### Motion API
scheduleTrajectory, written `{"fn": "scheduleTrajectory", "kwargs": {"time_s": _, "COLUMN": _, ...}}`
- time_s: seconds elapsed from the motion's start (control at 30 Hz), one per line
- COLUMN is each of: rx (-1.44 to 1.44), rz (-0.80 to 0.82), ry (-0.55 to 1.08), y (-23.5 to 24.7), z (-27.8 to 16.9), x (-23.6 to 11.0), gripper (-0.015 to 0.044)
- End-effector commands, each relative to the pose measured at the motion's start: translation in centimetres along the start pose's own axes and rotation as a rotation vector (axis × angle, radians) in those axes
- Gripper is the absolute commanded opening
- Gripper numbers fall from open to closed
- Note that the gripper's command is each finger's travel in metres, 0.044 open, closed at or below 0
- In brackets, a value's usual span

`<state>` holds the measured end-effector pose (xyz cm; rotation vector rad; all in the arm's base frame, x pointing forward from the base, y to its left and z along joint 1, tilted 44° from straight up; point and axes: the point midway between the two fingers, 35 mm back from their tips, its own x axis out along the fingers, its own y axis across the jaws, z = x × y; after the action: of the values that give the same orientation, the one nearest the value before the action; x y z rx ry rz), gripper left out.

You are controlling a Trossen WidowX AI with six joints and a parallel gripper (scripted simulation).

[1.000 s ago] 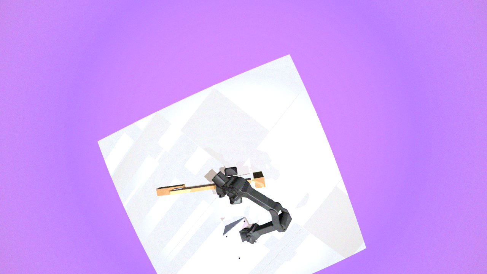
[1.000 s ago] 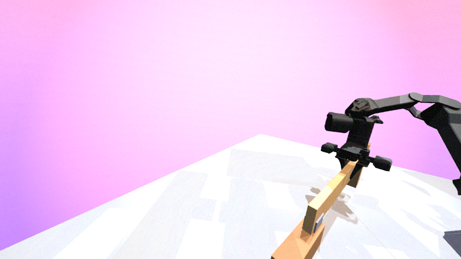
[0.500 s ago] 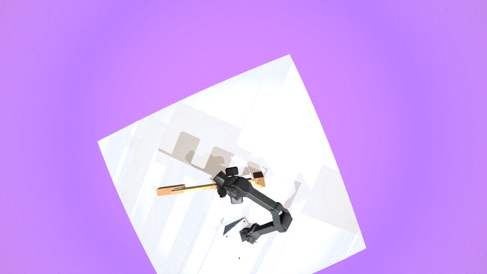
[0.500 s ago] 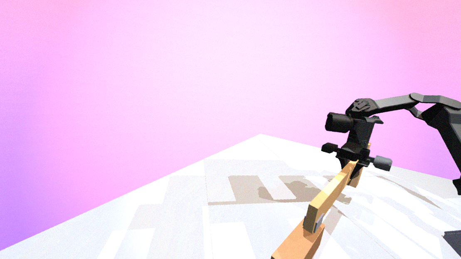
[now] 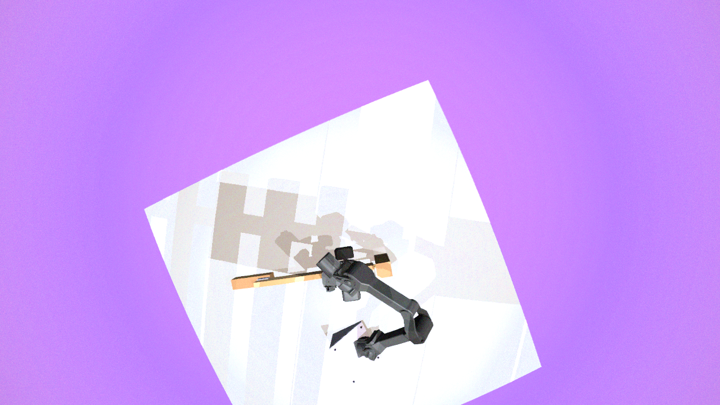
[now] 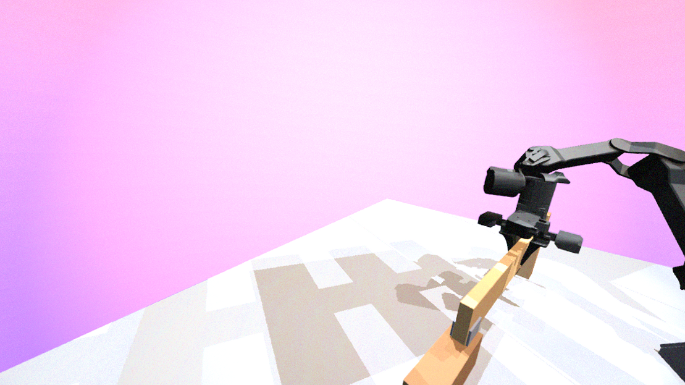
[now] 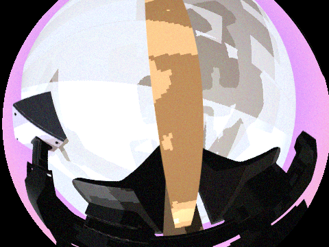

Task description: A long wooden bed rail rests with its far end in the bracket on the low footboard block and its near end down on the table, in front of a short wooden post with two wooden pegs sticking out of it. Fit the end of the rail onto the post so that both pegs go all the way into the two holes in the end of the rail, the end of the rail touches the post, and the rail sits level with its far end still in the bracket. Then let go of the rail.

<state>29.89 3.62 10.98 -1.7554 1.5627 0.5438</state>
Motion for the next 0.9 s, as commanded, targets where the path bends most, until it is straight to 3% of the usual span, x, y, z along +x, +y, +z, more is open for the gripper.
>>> {"fn": "scheduleTrajectory", "kwargs": {"time_s": 0.0, "rx": -0.003, "rz": -0.003, "ry": -0.001, "y": 0.01, "z": -0.16, "x": -0.14, "gripper": 0.0000}}
{"fn": "scheduleTrajectory", "kwargs": {"time_s": 0.73, "rx": -0.003, "rz": -0.003, "ry": -0.001, "y": 0.01, "z": -0.85, "x": -0.04, "gripper": 0.0000}}
{"fn": "scheduleTrajectory", "kwargs": {"time_s": 0.87, "rx": 0.000, "rz": 0.001, "ry": 0.000, "y": 0.03, "z": -0.73, "x": 0.05, "gripper": 0.0105}}
